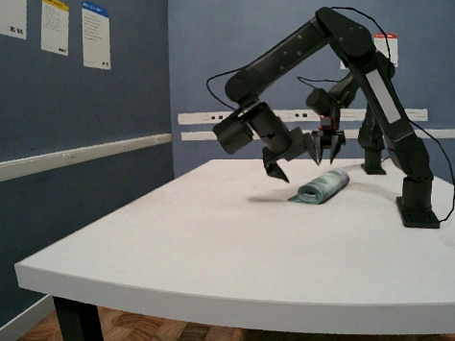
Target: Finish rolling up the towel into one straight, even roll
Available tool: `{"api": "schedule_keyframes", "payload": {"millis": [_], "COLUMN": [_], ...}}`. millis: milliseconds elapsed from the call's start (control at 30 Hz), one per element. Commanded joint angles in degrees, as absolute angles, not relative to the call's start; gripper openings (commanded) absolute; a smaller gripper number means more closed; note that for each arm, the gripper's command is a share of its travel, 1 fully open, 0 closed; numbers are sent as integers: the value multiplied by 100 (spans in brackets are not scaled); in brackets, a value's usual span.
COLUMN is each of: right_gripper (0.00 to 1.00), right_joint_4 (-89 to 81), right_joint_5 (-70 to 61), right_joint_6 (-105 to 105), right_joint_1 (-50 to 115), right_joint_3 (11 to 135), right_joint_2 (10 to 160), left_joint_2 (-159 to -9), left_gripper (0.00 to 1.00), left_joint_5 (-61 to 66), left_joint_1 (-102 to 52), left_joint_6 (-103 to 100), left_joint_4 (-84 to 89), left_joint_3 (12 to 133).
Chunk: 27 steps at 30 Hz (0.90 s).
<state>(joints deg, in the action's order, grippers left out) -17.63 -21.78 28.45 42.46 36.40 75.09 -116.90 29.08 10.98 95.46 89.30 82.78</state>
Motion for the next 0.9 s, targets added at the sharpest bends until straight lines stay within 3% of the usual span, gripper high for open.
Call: {"api": "schedule_keyframes", "payload": {"millis": [0,867], "right_gripper": [32,32], "right_joint_4": [-1424,-1961], "right_joint_5": [-2173,-2170], "right_joint_6": [2840,2825], "right_joint_1": [4229,4238], "right_joint_3": [3508,3838], "right_joint_2": [7649,7418], "left_joint_2": [-11596,-11596], "left_gripper": [85,85], "left_joint_5": [2916,2916], "left_joint_1": [1115,1115], "left_joint_6": [9524,9524], "left_joint_4": [9000,9000], "left_joint_3": [8430,8430]}}
